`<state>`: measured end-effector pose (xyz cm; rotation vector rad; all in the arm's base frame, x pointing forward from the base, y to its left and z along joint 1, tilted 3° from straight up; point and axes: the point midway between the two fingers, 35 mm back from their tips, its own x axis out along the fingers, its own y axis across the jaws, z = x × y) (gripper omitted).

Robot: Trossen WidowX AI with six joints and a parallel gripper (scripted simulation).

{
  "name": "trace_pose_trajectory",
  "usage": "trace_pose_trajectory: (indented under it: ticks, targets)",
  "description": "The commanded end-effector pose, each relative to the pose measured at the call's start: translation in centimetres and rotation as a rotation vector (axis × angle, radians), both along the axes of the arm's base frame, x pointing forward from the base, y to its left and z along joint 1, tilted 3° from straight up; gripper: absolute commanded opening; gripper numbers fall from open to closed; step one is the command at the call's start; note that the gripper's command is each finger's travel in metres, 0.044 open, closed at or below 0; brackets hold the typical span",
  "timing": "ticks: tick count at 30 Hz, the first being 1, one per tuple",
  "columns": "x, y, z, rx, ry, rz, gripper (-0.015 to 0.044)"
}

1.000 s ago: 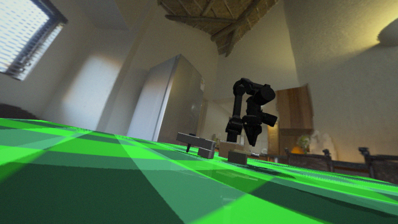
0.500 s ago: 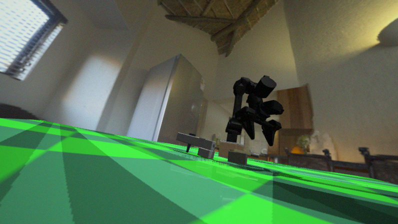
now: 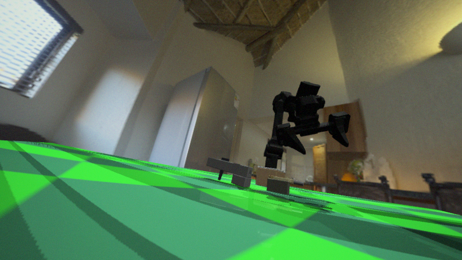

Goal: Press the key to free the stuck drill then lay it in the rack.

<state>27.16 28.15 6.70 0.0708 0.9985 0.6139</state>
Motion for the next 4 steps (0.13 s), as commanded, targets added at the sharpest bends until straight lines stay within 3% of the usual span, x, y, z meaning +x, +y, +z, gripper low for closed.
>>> trace_pose_trajectory:
  ticks: [1, 4]
  targets:
    - [5.4, 3.4, 5.2, 0.647, 0.246, -0.518, 0.044]
    - [6.4, 3.8, 6.7, 0.799, 0.323, -0.6, 0.044]
